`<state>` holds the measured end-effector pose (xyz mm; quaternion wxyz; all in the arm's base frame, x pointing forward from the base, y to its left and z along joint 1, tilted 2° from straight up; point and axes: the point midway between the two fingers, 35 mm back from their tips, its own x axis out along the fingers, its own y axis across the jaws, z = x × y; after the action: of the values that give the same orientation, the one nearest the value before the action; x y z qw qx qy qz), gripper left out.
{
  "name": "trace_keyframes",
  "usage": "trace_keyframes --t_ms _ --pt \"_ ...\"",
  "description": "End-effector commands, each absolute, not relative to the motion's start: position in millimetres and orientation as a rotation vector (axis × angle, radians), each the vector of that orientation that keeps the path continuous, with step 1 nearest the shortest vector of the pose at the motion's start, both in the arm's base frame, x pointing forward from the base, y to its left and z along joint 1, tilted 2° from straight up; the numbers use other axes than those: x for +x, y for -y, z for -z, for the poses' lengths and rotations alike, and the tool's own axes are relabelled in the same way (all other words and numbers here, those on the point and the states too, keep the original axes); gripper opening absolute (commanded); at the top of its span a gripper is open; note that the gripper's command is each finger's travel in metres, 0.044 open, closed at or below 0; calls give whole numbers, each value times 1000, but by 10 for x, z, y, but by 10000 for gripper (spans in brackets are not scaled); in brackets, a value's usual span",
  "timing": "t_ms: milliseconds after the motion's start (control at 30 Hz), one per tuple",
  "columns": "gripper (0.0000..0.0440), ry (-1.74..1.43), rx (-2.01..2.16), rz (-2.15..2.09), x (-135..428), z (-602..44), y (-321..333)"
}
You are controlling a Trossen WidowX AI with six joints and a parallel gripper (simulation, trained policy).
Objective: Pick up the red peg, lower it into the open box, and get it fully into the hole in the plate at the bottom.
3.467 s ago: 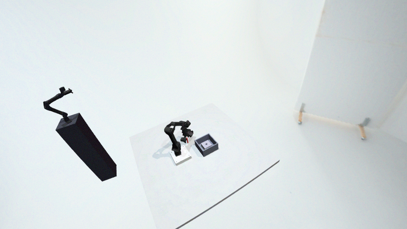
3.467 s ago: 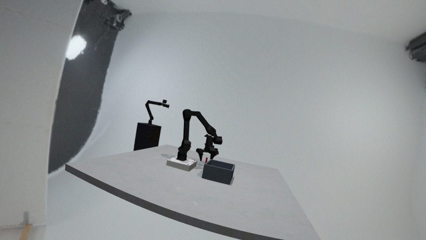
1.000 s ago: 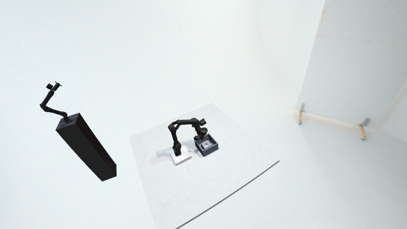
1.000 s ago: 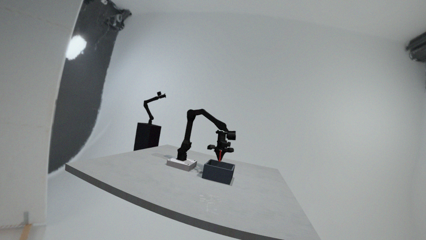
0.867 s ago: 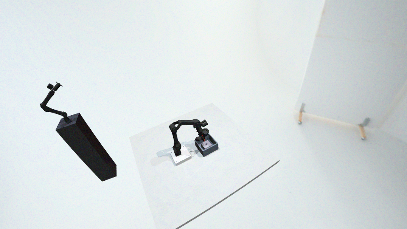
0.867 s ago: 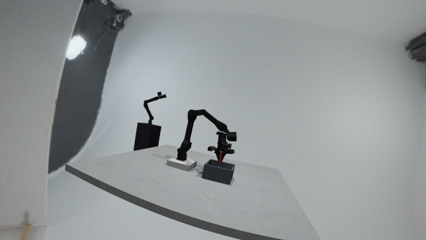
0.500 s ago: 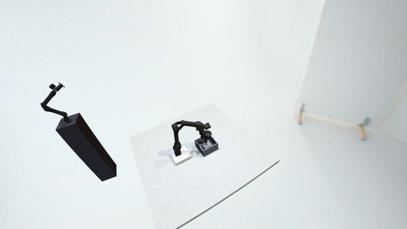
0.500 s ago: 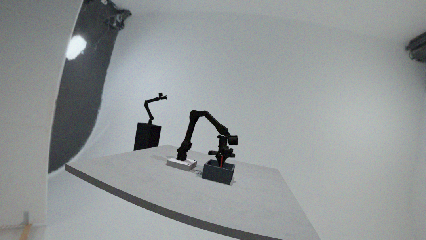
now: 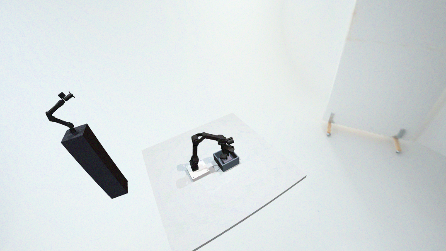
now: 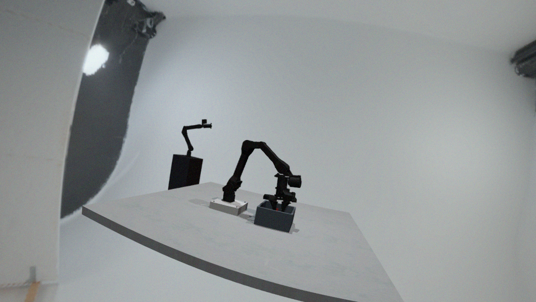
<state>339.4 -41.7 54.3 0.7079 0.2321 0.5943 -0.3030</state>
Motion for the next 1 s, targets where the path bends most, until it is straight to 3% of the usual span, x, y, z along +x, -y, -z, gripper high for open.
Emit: trace_keyframes --t_ms 0,200,633,967 --pt "296 -1320 530 648 3520 -618 432" --pt "440 -1324 566 607 3734 -756 414" --pt "440 -1284 633 476 4214 -1084 233" --pt "440 -1279 635 468 4243 -1104 218"
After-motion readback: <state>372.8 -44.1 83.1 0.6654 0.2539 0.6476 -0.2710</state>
